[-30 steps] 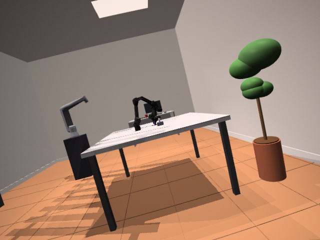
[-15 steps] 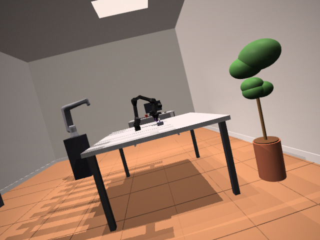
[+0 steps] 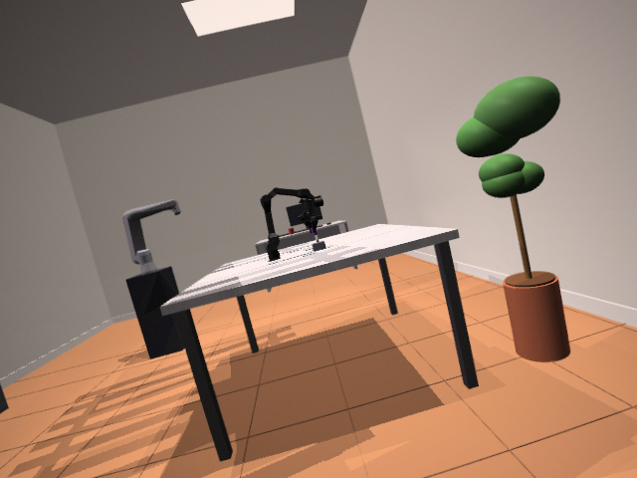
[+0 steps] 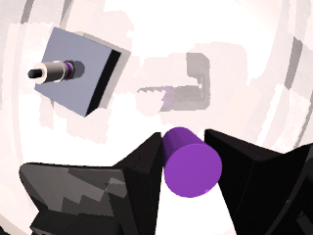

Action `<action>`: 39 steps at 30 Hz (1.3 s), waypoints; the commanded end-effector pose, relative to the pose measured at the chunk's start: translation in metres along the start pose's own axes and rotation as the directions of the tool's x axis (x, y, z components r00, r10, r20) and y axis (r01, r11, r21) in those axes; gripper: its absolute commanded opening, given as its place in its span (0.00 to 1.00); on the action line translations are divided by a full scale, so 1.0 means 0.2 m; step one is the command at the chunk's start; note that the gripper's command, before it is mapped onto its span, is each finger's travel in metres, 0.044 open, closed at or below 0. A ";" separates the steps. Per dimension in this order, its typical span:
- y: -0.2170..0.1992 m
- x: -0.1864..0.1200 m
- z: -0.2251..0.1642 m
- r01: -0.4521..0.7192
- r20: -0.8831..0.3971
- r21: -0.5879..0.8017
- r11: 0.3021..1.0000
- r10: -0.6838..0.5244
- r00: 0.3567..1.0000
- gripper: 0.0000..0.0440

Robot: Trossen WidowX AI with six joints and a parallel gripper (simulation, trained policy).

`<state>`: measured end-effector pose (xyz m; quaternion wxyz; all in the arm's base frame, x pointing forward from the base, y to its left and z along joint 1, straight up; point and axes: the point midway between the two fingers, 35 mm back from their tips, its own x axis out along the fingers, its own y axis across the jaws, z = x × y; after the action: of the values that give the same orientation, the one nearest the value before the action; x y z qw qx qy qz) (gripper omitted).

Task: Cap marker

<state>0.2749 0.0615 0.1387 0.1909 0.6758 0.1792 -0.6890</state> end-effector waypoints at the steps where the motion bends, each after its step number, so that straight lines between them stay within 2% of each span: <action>1: 0.06 -0.04 0.01 -0.007 -0.008 0.021 1.000 0.007 1.000 0.07; 27: 0.45 -0.15 0.22 0.006 0.026 0.235 0.972 -0.013 1.000 0.00; 39: 0.52 -0.13 0.30 0.038 0.038 0.304 0.952 -0.052 0.998 0.00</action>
<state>0.2767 -0.0570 0.1703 0.0812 0.6805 0.0782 -0.7240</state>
